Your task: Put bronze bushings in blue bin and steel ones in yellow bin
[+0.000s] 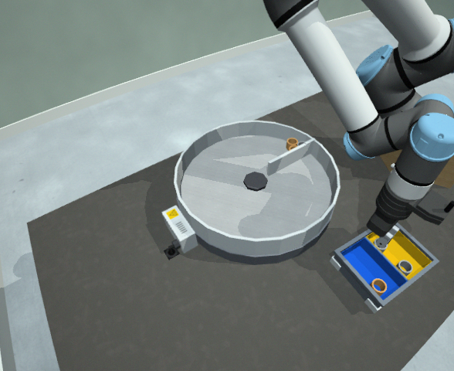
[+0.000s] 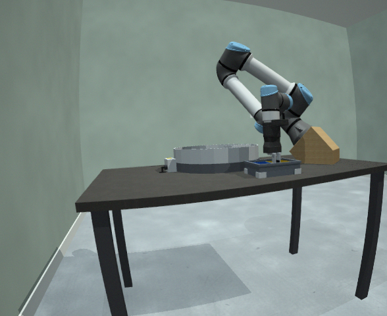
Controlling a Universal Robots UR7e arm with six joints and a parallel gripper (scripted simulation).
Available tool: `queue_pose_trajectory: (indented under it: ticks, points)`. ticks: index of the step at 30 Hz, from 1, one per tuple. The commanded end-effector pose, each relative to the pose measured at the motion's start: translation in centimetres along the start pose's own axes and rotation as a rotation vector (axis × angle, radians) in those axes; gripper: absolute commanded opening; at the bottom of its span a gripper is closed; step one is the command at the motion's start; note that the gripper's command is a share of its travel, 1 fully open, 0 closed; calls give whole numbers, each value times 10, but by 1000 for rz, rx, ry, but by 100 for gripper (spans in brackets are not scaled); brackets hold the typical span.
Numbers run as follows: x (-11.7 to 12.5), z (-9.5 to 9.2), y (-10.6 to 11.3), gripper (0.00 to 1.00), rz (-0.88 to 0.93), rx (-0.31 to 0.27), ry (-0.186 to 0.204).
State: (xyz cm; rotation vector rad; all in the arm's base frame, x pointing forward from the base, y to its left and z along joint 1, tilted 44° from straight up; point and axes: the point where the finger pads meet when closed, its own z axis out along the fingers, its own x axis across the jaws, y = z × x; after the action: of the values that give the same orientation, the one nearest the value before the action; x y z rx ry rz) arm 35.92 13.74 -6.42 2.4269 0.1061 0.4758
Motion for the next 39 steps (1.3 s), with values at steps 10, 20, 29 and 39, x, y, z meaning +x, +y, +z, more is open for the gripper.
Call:
queue_pose_trajectory:
  ticks: [10,20,29,39]
  points:
    - [0,0,0,42,0,0,1]
    - [0,0,0,42,0,0,1]
    - [1,-5,0,42,0,0,1]
    - [1,-8,0,42,0,0,1]
